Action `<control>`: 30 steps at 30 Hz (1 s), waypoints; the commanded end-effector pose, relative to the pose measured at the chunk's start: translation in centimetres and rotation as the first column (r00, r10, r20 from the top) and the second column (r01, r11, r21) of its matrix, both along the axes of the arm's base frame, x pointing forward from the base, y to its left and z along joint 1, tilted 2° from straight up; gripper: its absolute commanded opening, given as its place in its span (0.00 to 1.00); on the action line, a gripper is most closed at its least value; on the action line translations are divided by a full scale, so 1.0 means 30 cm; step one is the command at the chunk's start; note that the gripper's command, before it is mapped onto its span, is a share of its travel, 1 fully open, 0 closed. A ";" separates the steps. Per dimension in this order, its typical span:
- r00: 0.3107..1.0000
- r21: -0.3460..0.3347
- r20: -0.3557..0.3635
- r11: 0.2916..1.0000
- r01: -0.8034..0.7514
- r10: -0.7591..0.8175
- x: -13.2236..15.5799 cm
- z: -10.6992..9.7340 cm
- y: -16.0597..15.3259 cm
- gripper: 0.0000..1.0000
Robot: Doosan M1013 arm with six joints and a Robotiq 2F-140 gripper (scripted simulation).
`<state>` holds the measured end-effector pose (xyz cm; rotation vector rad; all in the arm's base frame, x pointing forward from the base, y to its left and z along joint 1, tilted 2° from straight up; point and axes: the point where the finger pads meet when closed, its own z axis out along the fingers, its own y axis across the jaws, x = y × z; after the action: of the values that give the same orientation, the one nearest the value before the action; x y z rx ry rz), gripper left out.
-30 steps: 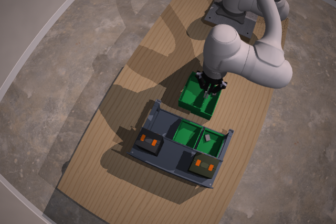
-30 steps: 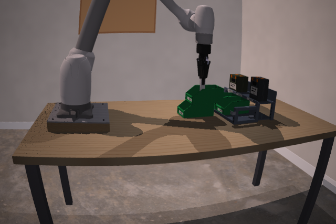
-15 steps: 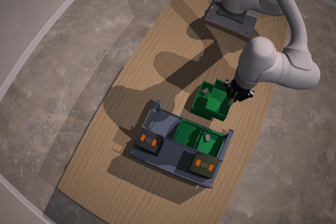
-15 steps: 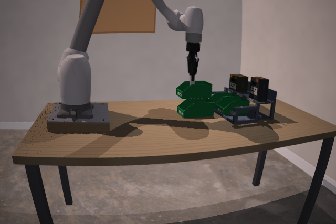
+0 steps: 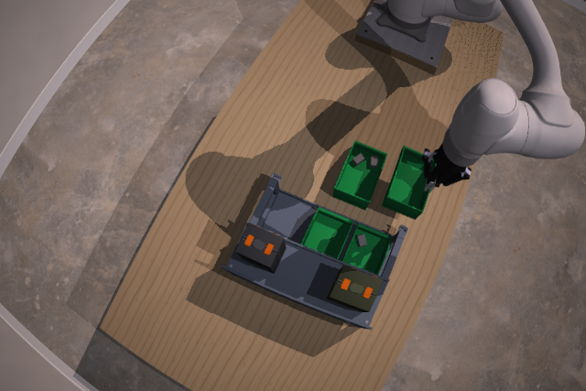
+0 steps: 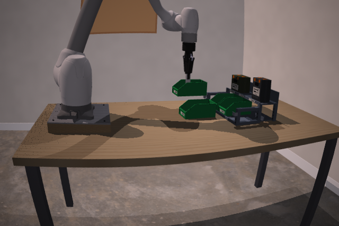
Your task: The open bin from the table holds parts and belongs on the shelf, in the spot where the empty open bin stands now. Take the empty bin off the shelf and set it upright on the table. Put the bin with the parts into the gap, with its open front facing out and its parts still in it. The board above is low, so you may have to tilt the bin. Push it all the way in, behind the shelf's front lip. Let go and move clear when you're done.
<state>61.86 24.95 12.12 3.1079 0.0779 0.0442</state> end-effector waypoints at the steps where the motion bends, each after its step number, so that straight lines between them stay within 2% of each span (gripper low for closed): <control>1: 1.000 0.000 0.000 1.000 0.000 0.000 -0.001 0.000 0.009 0.10; 21: 1.000 0.000 0.000 1.000 0.000 0.000 -0.002 -0.002 0.015 0.10; 30: 1.000 0.000 0.000 1.000 0.000 0.000 -0.001 -0.037 0.014 0.10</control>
<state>61.81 25.39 11.21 3.1079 0.0778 0.0441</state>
